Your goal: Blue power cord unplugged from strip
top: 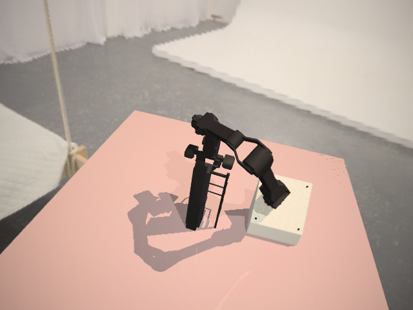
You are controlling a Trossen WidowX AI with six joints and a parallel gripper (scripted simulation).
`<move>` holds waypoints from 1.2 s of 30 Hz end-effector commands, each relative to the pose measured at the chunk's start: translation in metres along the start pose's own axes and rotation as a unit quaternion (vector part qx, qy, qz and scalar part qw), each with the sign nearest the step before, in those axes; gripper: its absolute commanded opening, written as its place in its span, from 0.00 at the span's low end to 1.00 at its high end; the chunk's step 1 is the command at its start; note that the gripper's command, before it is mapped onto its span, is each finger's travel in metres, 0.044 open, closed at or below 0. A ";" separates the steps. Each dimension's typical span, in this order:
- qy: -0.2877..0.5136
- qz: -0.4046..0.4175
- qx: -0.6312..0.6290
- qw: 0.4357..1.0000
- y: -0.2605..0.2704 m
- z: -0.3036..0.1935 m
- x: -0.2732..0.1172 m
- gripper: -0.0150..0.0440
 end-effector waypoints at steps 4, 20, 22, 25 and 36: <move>-0.003 0.000 0.000 1.000 -0.001 0.011 -0.001 0.25; 0.000 -0.001 0.004 1.000 -0.005 0.025 -0.001 0.43; 0.000 -0.001 0.004 1.000 -0.005 0.025 -0.001 0.52; 0.000 -0.001 0.004 1.000 -0.005 0.025 -0.001 0.65; -0.002 -0.001 0.003 1.000 -0.016 0.075 -0.012 1.00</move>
Point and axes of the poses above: the point midway between the two fingers, 35 mm back from their tips, its own x axis out along the fingers, its own y axis across the jaws, z = x × y, the point moved 8 cm from there along -x, back along the fingers, and after that the axes turned 12 degrees about -x, right-handed, at the moved point
